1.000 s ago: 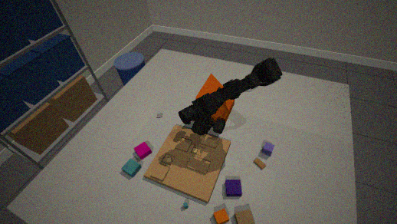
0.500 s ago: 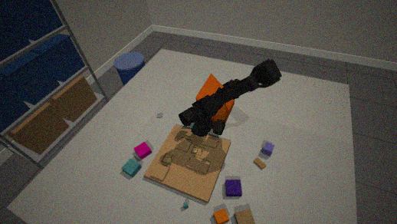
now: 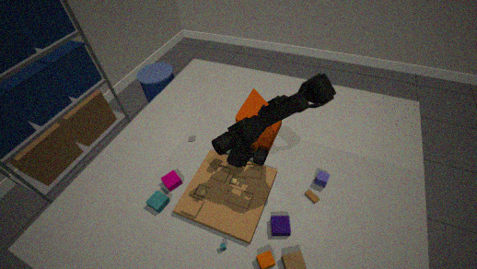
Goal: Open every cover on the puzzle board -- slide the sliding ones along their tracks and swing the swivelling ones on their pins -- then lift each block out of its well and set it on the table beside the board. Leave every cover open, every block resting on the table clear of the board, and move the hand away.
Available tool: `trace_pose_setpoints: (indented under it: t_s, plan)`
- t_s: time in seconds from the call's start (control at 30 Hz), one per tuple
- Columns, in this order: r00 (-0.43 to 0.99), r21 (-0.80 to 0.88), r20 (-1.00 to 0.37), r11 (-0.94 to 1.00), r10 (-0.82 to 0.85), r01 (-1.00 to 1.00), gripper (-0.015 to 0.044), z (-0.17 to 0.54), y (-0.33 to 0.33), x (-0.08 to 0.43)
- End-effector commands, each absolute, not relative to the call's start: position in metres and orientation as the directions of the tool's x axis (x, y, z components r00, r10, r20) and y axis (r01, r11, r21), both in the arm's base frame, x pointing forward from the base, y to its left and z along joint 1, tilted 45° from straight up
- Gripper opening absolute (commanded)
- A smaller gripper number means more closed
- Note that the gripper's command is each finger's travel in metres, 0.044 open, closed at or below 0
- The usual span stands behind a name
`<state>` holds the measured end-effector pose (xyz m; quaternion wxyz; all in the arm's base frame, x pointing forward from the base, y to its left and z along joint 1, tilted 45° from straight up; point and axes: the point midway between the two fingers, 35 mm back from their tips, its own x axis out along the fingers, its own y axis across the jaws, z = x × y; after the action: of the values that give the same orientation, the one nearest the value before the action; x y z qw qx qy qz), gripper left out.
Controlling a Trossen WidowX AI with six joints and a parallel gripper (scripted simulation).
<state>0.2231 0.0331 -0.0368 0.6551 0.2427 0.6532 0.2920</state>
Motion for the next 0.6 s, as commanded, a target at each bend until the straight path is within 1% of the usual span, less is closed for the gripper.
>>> trace_pose_setpoints:
  t_s: [0.0, 0.57]
  plan:
    - [-0.020, 0.702, -0.711, 0.709, 0.703, -0.064, 0.0000, -0.036, 0.033, 0.228]
    - [-0.019, 0.702, -0.711, 0.709, 0.703, -0.065, 0.0000, -0.036, 0.034, 0.247]
